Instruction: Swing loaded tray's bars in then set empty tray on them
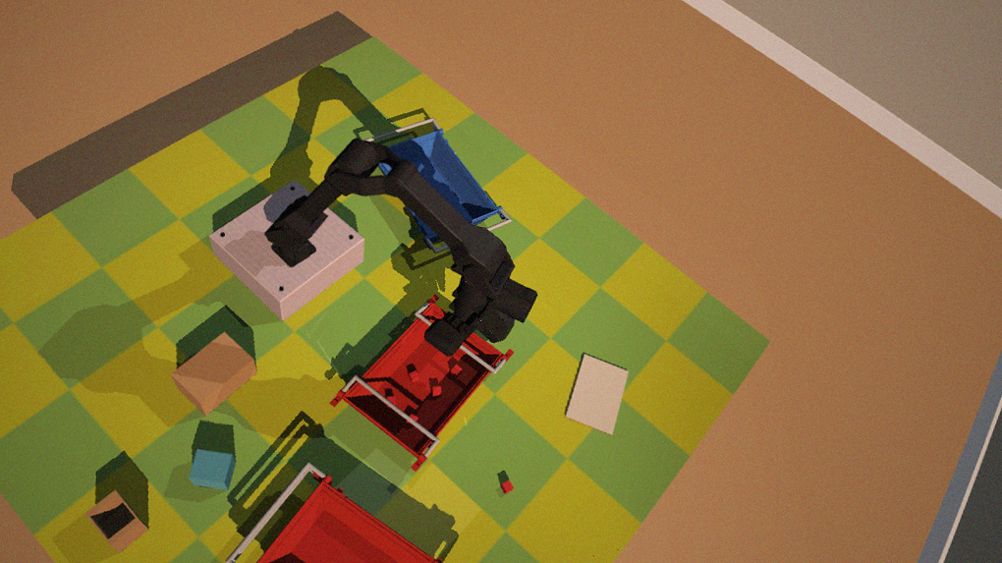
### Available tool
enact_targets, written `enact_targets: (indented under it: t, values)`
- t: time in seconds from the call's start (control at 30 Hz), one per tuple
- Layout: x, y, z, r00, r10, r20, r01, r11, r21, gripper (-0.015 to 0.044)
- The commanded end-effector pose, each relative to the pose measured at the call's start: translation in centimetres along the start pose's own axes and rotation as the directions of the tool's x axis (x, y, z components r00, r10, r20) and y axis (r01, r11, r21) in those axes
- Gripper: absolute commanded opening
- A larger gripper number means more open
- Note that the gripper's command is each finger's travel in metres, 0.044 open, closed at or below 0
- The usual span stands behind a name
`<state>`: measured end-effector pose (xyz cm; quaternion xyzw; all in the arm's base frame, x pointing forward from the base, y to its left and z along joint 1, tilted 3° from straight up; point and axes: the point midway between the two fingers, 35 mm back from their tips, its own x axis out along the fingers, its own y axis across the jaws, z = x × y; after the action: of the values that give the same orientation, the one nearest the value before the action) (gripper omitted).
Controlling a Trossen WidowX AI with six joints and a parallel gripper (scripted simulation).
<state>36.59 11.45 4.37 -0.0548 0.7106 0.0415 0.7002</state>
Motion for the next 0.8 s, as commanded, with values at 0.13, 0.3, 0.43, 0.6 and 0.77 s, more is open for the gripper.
enact_targets:
  t: [0.13, 0.3, 0.43, 0.6, 0.77]
  values:
    - [0.00, 0.00, 0.00, 1.000, 0.000, 0.000, 0.000, 1.000, 0.000, 0.0082]
    - [0.00, 0.00, 0.00, 1.000, 0.000, 0.000, 0.000, 1.000, 0.000, 0.0082]
    - [0.00, 0.00, 0.00, 1.000, 0.000, 0.000, 0.000, 1.000, 0.000, 0.0082]
    - [0.00, 0.00, 0.00, 1.000, 0.000, 0.000, 0.000, 1.000, 0.000, 0.0003]
    - [0.00, 0.00, 0.00, 1.000, 0.000, 0.000, 0.000, 1.000, 0.000, 0.0000]
